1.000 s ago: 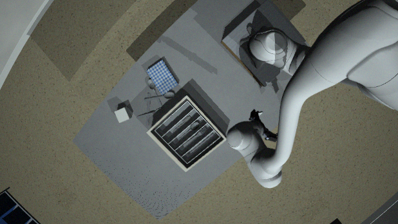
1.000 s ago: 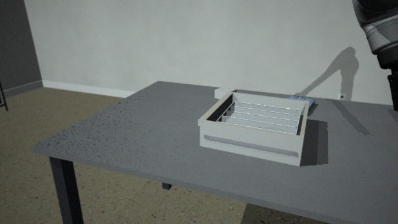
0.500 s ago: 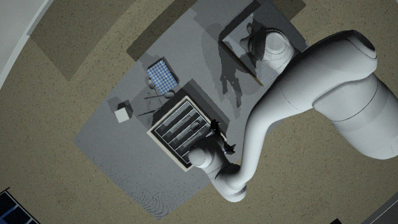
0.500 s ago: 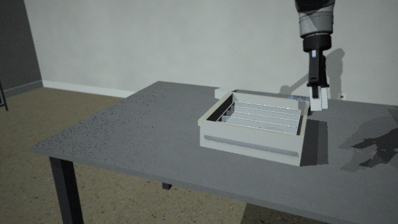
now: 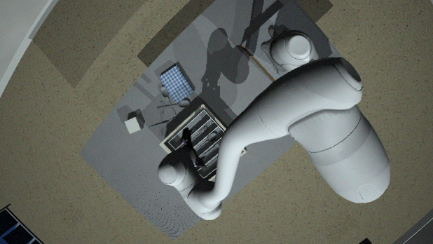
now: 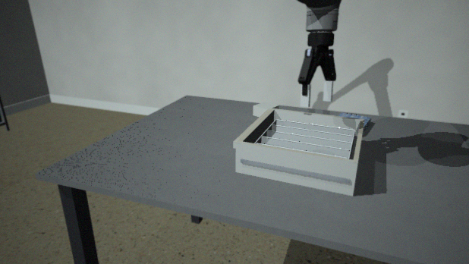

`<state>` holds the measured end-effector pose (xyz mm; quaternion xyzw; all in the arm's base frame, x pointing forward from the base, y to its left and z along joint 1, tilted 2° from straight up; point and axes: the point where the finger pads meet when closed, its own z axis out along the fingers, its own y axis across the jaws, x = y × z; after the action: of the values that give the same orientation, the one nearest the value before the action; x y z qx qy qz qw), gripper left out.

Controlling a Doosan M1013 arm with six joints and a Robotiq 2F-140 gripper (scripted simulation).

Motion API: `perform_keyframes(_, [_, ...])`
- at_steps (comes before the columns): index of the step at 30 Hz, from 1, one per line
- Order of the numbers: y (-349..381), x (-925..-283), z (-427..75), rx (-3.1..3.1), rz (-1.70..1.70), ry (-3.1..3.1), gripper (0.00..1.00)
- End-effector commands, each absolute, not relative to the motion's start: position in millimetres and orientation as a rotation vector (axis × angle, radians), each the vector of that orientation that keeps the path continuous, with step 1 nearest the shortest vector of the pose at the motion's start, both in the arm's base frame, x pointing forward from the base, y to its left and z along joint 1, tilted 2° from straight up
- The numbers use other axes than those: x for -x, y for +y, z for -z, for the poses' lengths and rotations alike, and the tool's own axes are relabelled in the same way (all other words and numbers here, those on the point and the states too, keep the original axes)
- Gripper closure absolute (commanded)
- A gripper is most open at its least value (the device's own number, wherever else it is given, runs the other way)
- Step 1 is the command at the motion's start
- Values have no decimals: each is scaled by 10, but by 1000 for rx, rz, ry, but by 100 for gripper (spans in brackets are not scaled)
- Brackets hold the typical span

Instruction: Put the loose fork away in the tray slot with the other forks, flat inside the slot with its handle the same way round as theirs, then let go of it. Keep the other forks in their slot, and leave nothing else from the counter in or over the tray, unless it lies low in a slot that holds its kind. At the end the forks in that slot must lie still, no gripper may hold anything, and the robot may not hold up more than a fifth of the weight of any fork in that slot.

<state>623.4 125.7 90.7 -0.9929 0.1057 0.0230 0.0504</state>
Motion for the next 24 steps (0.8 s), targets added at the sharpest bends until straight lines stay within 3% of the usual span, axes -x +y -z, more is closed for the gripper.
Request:
perform_keyframes(1, [743,-6727,-937,3060,-18,402,0])
perform_keyframes(11, [-515,-7655,-1052,3107,63,532,0])
perform_keyframes(24, [-531,-7668,-1053,3107,63,532,0])
